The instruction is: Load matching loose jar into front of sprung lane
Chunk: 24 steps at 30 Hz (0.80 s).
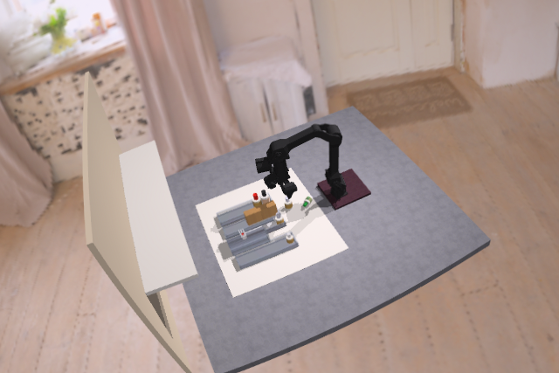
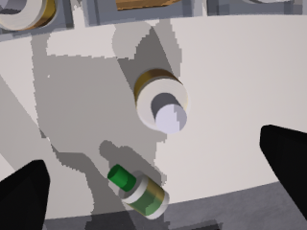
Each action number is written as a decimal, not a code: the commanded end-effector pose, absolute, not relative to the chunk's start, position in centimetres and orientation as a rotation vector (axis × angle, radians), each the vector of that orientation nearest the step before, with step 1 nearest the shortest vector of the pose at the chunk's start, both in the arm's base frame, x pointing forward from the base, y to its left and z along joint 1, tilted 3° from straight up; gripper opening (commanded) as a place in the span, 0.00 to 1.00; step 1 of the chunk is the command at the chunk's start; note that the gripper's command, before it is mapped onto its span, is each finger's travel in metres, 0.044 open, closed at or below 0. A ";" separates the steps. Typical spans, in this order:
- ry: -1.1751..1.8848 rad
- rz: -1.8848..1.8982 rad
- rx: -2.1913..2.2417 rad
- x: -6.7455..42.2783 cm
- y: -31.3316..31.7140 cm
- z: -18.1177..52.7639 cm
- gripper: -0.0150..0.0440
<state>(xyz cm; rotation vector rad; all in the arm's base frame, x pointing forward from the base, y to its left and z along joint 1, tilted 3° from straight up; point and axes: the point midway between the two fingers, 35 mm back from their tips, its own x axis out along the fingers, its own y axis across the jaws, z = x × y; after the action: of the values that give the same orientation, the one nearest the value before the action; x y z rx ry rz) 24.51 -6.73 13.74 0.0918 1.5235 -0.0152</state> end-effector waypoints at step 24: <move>1.534 -0.021 0.099 24.1 -7.8 8.3 1.00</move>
<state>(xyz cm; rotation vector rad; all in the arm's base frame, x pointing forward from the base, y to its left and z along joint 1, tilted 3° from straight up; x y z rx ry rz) 24.15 -7.84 8.85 0.1026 1.5305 -0.0234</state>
